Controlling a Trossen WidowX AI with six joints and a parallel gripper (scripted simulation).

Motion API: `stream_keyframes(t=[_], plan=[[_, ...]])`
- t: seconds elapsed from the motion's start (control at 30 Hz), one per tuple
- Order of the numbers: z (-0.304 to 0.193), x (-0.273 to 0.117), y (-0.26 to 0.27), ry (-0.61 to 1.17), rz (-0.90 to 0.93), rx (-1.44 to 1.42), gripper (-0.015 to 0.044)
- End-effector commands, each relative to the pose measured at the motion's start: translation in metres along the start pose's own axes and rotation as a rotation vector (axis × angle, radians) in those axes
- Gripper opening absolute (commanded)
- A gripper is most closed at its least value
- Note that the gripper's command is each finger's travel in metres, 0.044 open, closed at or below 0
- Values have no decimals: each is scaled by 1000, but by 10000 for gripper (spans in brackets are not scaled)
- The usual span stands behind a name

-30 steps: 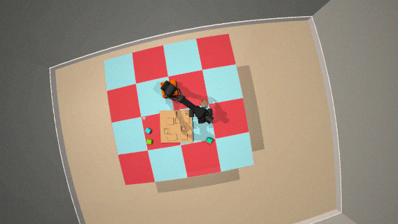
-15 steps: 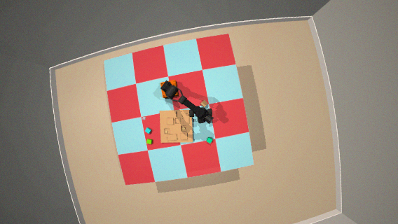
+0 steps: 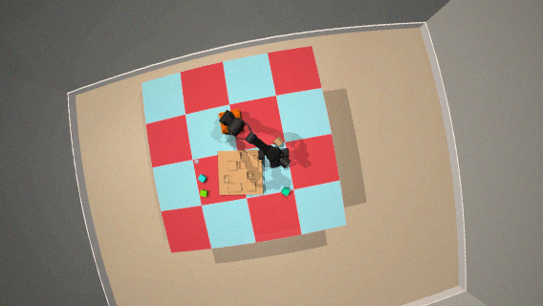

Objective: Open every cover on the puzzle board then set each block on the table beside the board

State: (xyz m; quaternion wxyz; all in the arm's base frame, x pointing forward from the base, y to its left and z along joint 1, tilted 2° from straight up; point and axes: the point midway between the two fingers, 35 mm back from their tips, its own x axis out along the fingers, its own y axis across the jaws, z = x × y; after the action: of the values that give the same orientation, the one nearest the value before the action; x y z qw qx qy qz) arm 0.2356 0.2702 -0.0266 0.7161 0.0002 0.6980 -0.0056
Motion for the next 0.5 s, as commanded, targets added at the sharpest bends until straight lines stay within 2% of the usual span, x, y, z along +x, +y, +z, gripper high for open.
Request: stream_keyframes(t=[0.0,0.37,0.47], plan=[[-3,9,-3,11,-8,-1,80],[-4,16,-4,11,-8,-1,80],[-2,14,-3,5,-5,1,159]])
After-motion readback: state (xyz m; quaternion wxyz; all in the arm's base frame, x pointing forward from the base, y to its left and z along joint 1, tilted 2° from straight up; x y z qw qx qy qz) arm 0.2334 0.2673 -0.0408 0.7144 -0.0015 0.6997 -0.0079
